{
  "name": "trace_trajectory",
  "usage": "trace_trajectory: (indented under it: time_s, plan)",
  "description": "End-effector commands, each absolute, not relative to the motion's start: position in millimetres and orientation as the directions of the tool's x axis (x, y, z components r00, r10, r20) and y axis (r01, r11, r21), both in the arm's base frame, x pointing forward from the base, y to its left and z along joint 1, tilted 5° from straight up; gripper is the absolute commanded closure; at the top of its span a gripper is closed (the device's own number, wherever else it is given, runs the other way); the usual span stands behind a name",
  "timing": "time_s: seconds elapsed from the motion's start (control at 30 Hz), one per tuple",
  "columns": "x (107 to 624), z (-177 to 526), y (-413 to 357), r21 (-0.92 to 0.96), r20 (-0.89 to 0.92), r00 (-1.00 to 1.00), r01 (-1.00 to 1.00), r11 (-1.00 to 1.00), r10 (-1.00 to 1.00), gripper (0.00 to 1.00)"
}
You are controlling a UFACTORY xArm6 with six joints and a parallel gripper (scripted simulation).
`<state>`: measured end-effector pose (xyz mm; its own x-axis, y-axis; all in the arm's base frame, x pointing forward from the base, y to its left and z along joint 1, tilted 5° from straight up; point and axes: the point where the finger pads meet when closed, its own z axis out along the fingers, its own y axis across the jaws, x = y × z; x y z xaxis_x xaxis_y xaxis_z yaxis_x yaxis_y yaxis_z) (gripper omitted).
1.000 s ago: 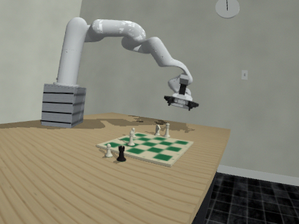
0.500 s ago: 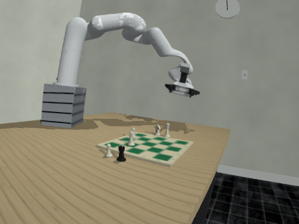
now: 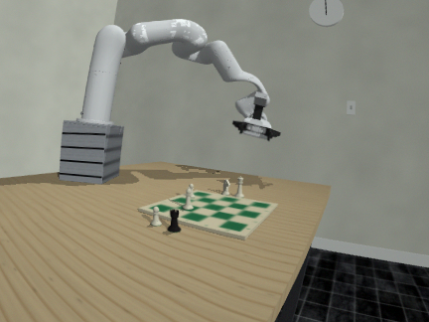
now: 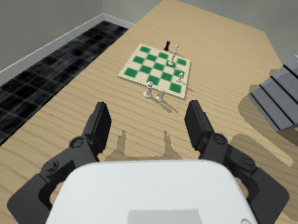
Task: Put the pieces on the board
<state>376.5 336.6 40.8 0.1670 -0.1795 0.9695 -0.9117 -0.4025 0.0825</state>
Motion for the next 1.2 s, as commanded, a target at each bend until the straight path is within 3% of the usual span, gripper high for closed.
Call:
trace_trajectory:
  time_s: [0.0, 0.3, 0.4, 0.8, 0.97, 1.07, 1.13, 1.17]
  plan:
    - [349.8, 39.2, 364.7, 0.094, 0.962, 0.201, -0.877, -0.471, -0.183, 0.00]
    - [254.3, 29.0, 432.2, 0.138, 0.937, 0.313, -0.738, -0.661, -0.154, 0.00]
    - [254.3, 29.0, 432.2, 0.138, 0.937, 0.313, -0.738, -0.661, -0.154, 0.00]
    - [86.2, 14.9, 487.2, 0.197, 0.887, 0.460, -0.447, -0.873, -0.036, 0.00]
    - [54.9, 12.6, 490.5, 0.206, 0.877, 0.480, -0.390, -0.897, -0.008, 0.00]
    - [-8.3, 8.1, 490.9, 0.223, 0.856, 0.515, -0.267, -0.938, 0.057, 0.00]
    - [-9.2, 8.1, 490.9, 0.223, 0.856, 0.515, -0.267, -0.938, 0.057, 0.00]
    - [-42.8, 5.8, 487.7, 0.231, 0.844, 0.529, -0.200, -0.952, 0.094, 0.00]
